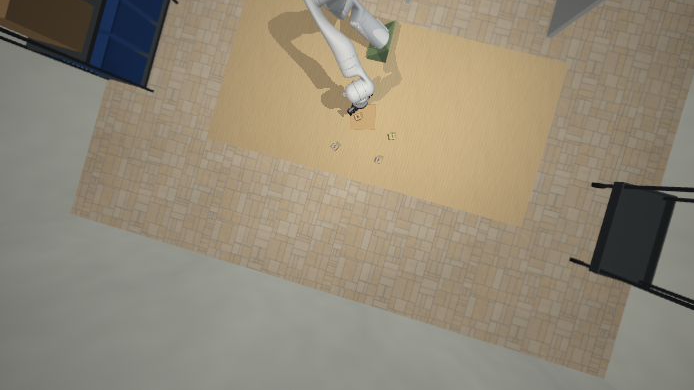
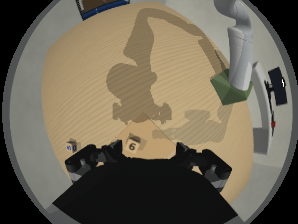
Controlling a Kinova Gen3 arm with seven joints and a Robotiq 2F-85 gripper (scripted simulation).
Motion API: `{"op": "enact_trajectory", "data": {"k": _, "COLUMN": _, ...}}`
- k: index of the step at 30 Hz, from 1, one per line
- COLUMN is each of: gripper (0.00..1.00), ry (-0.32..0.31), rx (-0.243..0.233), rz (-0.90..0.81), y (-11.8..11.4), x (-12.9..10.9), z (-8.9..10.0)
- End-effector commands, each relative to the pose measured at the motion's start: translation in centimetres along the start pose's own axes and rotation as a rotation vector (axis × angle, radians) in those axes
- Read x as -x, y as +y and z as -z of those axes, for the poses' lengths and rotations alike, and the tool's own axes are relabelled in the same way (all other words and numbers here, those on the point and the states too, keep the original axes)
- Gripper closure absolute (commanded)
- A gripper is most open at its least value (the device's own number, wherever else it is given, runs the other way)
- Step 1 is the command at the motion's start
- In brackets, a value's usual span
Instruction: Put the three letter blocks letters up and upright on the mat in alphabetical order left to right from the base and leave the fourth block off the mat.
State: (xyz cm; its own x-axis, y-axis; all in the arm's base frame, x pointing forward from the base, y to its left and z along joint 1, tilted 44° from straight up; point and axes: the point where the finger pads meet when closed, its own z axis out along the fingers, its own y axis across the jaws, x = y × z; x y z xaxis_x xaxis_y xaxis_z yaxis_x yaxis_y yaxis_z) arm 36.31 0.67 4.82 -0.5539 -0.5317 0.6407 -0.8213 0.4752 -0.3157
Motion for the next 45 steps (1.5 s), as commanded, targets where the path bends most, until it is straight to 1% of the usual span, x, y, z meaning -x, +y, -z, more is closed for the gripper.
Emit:
{"op": "enact_trajectory", "data": {"k": 1, "gripper": 0.0, "ry": 0.007, "rx": -0.004, "rz": -0.087, "y": 0.2, "x": 0.0, "z": -0.2}}
{"op": "enact_trajectory", "data": {"k": 13, "gripper": 0.0, "ry": 0.001, "rx": 0.0, "rz": -0.706, "y": 0.2, "x": 0.2, "z": -1.2}}
{"op": "enact_trajectory", "data": {"k": 15, "gripper": 0.0, "ry": 0.001, "rx": 0.0, "rz": -0.706, "y": 0.2, "x": 0.2, "z": -1.2}}
{"op": "enact_trajectory", "data": {"k": 23, "gripper": 0.0, "ry": -0.024, "rx": -0.006, "rz": -1.096, "y": -0.4, "x": 0.6, "z": -1.3}}
{"op": "enact_trajectory", "data": {"k": 30, "gripper": 0.0, "ry": -0.059, "rx": -0.007, "rz": -1.393, "y": -1.1, "x": 1.0, "z": -1.2}}
{"op": "enact_trajectory", "data": {"k": 32, "gripper": 0.0, "ry": -0.059, "rx": -0.007, "rz": -1.393, "y": -1.1, "x": 1.0, "z": -1.2}}
{"op": "enact_trajectory", "data": {"k": 39, "gripper": 0.0, "ry": -0.099, "rx": -0.003, "rz": -1.633, "y": -1.9, "x": 1.4, "z": -0.9}}
{"op": "enact_trajectory", "data": {"k": 45, "gripper": 0.0, "ry": -0.129, "rx": 0.003, "rz": -1.785, "y": -2.4, "x": 1.6, "z": -0.7}}
